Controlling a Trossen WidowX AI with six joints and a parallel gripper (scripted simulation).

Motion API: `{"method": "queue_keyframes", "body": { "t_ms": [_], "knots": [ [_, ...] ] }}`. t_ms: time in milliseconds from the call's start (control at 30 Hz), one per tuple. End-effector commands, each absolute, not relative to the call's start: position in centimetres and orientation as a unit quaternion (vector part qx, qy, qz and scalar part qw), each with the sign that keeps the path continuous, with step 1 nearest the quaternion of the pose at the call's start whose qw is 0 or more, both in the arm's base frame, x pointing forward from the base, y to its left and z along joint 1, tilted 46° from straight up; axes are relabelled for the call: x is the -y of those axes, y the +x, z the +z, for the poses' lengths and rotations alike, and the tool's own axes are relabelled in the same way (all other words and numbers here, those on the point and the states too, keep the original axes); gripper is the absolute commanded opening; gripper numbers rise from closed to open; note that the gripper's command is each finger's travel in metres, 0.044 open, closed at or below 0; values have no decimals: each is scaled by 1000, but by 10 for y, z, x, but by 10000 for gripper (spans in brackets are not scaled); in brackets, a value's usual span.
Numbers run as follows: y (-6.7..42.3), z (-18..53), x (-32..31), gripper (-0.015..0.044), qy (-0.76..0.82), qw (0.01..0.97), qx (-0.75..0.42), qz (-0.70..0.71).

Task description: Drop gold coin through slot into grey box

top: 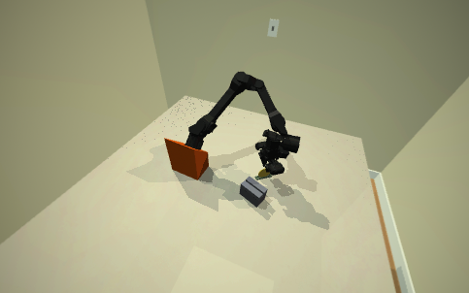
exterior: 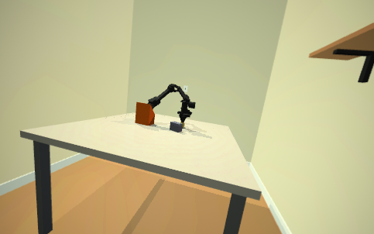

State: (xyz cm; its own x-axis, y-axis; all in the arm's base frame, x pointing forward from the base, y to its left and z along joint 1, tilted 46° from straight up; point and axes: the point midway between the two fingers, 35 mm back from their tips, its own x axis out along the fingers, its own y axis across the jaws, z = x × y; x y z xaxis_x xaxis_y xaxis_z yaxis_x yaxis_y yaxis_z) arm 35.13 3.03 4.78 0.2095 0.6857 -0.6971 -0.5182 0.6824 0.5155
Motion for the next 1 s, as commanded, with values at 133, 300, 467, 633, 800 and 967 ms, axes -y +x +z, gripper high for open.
{"method": "queue_keyframes", "body": {
  "t_ms": [133,300,467,633,800,967],
  "knots": [
    [353,37,-39,161,87,771,-496,388],
    [355,31,-45,161,88,772,-496,388],
    [356,26,-51,161,88,772,-496,388],
    [357,20,-57,161,89,772,-495,389],
    [359,15,-63,161,90,772,-495,388],
    [359,13,-65,108,90,772,-495,388]
  ]
}}
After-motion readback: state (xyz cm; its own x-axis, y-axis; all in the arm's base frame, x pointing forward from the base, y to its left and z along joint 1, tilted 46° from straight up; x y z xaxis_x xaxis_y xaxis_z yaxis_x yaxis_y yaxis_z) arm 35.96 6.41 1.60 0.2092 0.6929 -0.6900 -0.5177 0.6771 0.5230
